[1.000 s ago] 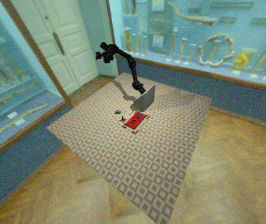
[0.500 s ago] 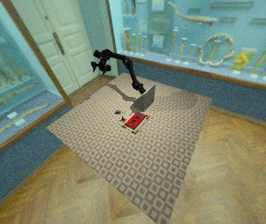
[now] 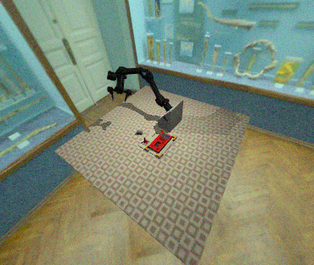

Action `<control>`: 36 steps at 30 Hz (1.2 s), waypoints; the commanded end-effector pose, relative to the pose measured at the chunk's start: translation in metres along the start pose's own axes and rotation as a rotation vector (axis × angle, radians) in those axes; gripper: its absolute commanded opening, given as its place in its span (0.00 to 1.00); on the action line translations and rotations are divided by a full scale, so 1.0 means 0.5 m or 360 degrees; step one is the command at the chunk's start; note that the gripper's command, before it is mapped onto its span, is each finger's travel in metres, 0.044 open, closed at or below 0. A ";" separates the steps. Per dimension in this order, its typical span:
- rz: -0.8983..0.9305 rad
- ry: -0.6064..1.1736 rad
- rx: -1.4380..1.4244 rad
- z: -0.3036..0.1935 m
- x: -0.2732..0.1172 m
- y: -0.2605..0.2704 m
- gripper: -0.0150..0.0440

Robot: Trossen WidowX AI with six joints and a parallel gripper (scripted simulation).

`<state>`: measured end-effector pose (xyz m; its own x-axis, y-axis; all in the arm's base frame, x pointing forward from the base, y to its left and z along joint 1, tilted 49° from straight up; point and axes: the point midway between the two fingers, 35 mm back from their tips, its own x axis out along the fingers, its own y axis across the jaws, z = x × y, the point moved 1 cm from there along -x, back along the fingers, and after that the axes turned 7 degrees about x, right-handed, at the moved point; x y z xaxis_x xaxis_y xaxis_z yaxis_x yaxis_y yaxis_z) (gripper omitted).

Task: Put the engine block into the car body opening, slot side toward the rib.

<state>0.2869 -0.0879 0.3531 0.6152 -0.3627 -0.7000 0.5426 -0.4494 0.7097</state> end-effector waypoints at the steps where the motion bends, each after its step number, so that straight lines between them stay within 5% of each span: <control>1: -0.0095 -0.0116 -0.0132 0.004 0.056 -0.022 1.00; 36: -0.0907 -0.0848 -0.1394 0.098 0.349 -0.252 1.00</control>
<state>0.3022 -0.1325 0.1539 0.0009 -0.6558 -0.7550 0.9979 -0.0485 0.0433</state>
